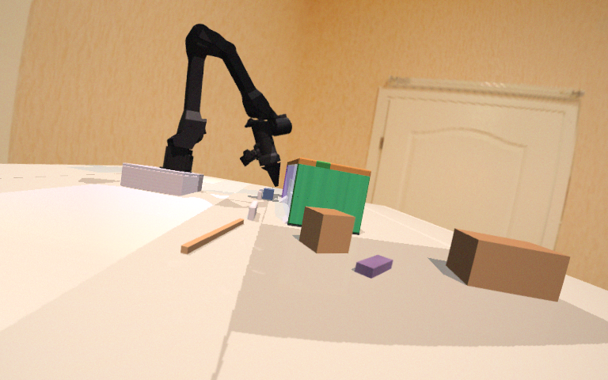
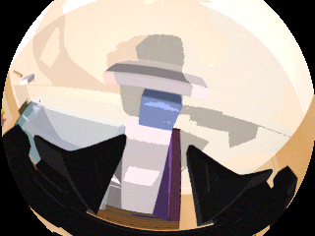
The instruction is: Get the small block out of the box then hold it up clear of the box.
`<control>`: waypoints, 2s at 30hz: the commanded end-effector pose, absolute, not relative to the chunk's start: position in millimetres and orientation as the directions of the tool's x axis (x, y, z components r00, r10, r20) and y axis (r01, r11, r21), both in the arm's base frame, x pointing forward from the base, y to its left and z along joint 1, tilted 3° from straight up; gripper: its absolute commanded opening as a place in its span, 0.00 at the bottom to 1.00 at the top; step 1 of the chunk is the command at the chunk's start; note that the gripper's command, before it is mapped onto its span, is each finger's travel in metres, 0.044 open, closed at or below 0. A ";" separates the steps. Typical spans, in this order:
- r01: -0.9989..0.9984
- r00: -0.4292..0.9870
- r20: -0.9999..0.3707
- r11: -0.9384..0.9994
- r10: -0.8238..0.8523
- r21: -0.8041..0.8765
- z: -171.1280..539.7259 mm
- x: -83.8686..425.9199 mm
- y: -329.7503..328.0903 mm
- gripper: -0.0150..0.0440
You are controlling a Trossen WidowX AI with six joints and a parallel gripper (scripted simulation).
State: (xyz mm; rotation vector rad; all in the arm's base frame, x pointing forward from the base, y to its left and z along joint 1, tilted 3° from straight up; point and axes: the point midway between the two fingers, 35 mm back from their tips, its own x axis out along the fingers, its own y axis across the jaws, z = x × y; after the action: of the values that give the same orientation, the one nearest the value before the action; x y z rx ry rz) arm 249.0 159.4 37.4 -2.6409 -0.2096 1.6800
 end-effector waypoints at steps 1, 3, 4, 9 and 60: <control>0.103 0.409 -0.907 -0.992 0.104 -0.068 26.4 246.7 157.7 0.74; 0.103 0.409 -0.907 -0.992 0.104 -0.068 23.2 246.4 157.9 0.74; 0.103 0.409 -0.907 -0.992 0.104 -0.068 21.6 246.3 157.9 0.74; 0.103 0.409 -0.907 -0.992 0.104 -0.068 13.7 245.5 158.1 0.74; 0.328 0.407 -0.886 -0.941 0.223 -0.087 115.8 235.7 145.2 0.25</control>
State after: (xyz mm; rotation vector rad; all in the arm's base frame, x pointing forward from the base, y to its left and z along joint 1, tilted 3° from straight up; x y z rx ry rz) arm 238.0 147.4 96.1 -2.6874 -0.4271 1.7140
